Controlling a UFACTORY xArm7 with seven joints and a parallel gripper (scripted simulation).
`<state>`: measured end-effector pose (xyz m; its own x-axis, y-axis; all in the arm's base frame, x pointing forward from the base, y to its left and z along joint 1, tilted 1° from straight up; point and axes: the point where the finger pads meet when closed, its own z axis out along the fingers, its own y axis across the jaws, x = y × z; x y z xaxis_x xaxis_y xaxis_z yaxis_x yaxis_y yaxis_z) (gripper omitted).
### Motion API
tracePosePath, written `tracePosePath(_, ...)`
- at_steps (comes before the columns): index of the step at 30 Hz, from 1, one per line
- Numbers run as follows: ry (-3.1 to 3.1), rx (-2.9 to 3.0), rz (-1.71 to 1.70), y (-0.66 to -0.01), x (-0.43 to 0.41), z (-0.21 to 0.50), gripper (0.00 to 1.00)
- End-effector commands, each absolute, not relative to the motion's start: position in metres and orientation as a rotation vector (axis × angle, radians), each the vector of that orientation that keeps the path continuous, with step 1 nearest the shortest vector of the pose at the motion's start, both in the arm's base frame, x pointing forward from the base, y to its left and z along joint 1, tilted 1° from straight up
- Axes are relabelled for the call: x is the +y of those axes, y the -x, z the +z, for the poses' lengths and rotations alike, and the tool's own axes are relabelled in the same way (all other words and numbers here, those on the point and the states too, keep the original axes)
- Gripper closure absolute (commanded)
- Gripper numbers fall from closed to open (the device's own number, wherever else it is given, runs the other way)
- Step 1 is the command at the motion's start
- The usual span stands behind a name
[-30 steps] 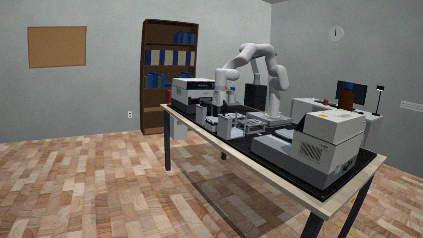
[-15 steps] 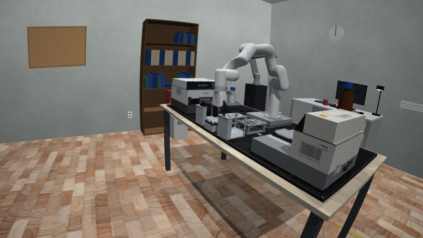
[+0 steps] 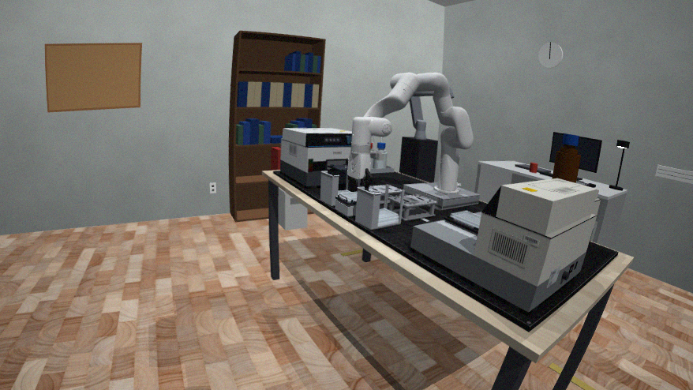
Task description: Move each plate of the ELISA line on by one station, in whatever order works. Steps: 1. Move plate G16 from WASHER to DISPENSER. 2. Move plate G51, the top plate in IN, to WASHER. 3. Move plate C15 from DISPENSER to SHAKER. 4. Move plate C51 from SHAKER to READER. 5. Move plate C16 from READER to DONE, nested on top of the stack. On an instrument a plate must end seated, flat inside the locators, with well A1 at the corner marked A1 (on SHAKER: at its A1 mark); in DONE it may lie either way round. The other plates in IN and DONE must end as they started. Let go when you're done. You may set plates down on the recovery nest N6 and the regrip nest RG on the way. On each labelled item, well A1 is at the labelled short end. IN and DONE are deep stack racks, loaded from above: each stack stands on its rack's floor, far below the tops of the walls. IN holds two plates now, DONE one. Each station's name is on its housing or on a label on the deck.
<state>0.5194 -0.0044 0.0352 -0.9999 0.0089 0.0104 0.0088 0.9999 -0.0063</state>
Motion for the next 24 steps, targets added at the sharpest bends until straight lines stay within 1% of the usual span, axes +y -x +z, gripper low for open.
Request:
tracePosePath(1,0.014,-3.137,0.010,-0.5215,-0.0044,0.0371,0.00)
tracePosePath(24,0.014,-3.137,0.010,-0.5214,-0.0044,0.0327,0.00)
